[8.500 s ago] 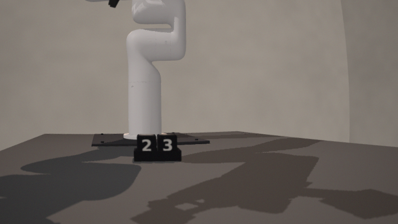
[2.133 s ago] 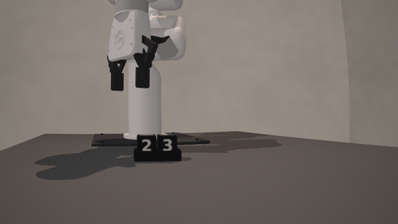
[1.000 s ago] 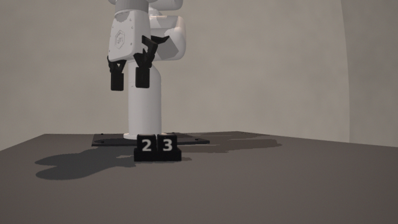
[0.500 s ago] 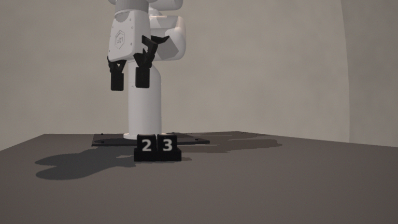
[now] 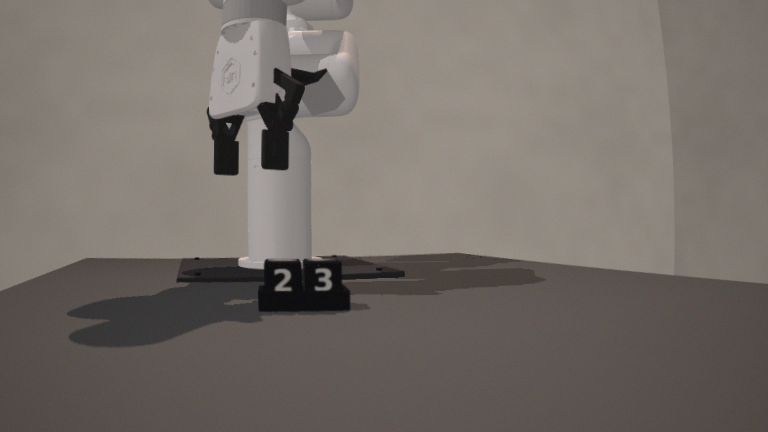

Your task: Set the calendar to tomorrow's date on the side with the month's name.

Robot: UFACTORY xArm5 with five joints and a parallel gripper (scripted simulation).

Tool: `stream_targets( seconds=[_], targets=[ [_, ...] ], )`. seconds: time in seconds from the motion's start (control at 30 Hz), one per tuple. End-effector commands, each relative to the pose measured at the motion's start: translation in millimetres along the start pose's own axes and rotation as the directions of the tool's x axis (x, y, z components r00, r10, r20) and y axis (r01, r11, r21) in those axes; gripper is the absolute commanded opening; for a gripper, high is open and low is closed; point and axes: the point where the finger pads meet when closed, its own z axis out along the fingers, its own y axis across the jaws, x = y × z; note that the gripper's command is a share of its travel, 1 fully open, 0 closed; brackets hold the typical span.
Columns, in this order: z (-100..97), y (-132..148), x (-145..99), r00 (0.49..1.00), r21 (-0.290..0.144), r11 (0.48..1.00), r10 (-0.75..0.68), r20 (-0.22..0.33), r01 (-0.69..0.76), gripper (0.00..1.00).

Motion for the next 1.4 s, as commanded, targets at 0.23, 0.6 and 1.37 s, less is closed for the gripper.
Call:
stream_targets(
  seconds=[0.23, 0.6, 1.37],
  targets=[
    [6.0, 24.5, -5.3, 1.000, -0.002, 1.000, 0.000, 0.002, 0.000, 1.00],
    [12.1, 45.0, -9.5, 1.000, -0.002, 1.000, 0.000, 0.001, 0.000, 1.00],
    [26.3, 93.2, -19.4, 1.000, -0.003, 1.000, 0.000, 0.001, 0.000, 1.00]
  ],
)
